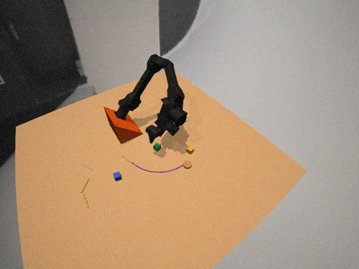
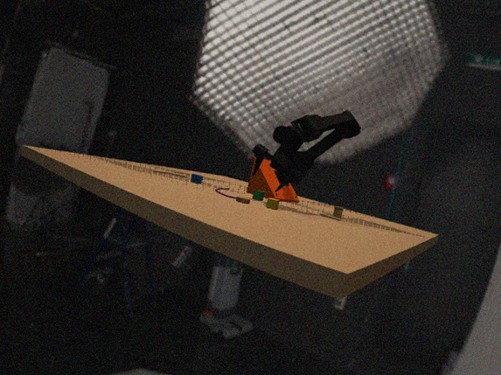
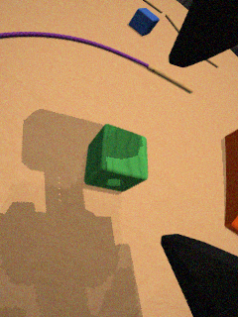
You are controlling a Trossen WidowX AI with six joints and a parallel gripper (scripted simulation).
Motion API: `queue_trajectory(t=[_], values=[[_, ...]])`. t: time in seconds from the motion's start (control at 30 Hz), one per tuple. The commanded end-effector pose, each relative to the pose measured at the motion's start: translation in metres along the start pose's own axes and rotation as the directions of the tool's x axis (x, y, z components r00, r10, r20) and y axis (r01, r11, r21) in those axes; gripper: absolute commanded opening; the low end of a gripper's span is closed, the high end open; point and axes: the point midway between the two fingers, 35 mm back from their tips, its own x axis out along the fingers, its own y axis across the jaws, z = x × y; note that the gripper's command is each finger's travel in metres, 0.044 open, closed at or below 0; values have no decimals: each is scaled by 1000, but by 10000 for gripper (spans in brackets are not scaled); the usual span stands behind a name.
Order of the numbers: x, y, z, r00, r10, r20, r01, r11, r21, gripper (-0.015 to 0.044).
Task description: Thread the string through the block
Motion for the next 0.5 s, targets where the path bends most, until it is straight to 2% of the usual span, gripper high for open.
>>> queue_trajectory(t=[0.0,0.23,0.47], values=[[8,-9,0,974,219,53,-140,771,-622,440],[6,-15,1,947,301,115,-69,538,-840,440],[2,-22,3,913,365,182,86,264,-961,440]])
